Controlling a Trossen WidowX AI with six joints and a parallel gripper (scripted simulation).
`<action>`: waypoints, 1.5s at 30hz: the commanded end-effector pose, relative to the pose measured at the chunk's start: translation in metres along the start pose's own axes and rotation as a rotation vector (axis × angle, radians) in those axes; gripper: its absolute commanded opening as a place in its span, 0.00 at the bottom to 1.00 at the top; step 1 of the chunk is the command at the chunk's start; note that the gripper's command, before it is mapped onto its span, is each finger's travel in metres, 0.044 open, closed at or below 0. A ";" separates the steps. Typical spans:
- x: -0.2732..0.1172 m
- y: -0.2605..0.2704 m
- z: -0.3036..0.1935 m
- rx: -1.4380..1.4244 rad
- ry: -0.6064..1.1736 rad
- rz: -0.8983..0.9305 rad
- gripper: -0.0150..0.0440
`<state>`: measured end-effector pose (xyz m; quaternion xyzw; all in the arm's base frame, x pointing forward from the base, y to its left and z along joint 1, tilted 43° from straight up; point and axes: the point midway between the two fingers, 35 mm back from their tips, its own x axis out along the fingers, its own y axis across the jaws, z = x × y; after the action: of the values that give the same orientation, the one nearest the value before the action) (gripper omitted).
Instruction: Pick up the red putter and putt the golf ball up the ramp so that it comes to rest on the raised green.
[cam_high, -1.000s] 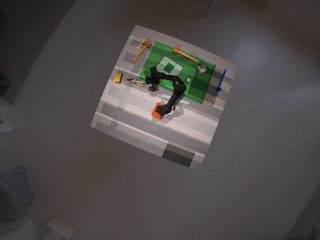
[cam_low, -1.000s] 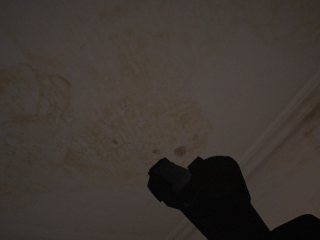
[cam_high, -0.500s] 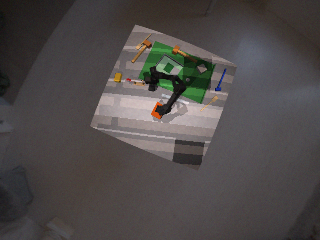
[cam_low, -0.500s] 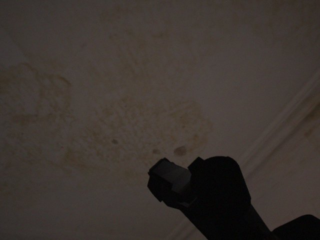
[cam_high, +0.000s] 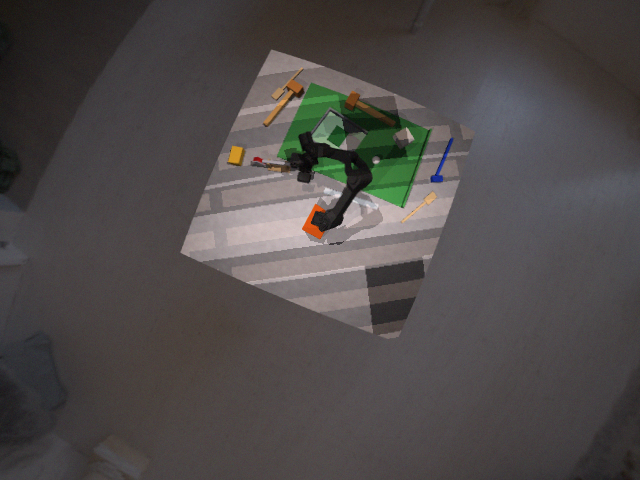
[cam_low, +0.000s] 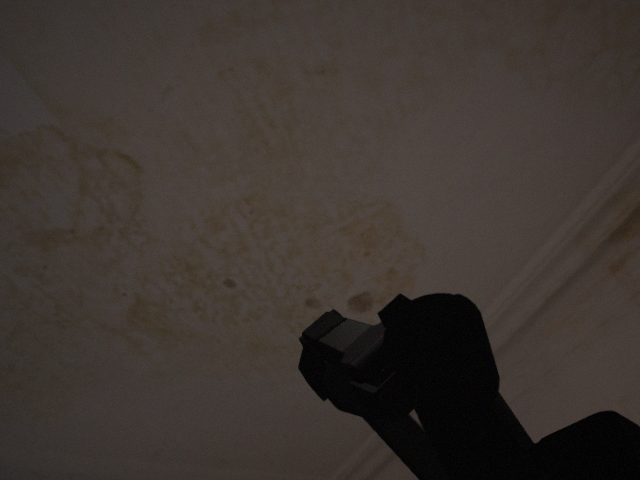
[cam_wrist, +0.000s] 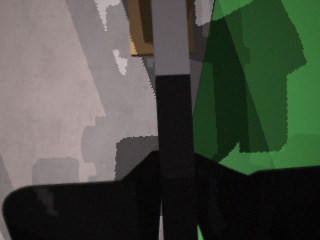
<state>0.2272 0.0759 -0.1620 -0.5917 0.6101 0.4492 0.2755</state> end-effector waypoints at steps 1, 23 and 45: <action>-0.036 -0.005 0.014 -0.003 -0.026 -0.016 0.25; -0.107 -0.009 -0.041 0.389 0.005 -0.055 0.25; -0.152 0.021 -0.179 1.234 0.066 -0.143 0.25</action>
<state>0.2685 0.0059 0.0361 -0.4074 0.7274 0.0337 0.5511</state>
